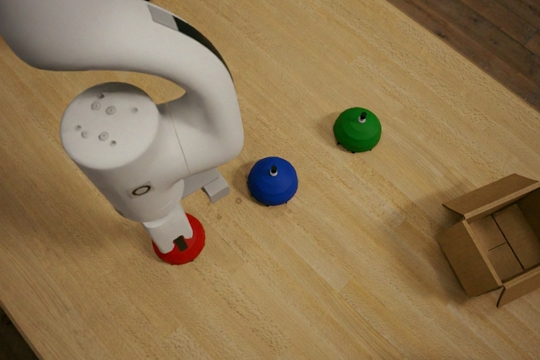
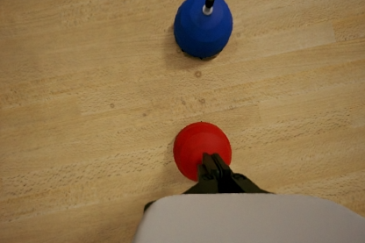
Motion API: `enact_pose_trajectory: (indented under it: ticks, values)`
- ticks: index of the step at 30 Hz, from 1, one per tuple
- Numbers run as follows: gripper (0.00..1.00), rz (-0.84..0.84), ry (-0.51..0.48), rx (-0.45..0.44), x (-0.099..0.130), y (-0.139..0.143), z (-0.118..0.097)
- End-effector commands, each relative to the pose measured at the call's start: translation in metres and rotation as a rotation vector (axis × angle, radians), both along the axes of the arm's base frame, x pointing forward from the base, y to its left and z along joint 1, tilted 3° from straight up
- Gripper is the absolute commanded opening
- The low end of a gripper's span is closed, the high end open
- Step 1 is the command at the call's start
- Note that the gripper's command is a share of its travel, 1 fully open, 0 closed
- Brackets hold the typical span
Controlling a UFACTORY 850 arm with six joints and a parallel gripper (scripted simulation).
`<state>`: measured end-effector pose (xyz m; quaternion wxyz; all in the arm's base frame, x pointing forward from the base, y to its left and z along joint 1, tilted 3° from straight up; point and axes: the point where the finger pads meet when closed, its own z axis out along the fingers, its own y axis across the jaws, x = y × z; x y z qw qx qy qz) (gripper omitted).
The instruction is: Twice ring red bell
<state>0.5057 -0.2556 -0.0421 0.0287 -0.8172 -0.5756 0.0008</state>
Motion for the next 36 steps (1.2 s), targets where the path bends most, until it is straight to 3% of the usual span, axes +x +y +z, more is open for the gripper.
enact_pose_trajectory:
  ticks: [1, 19, 36]
  values:
    - [0.00, 0.000, 0.000, 0.000, 0.000, 0.000, 0.000]
    - [0.00, 0.000, 0.000, 0.000, 0.000, 0.000, 0.003]
    - [0.00, 0.000, 0.000, 0.000, 0.001, -0.002, 0.036]
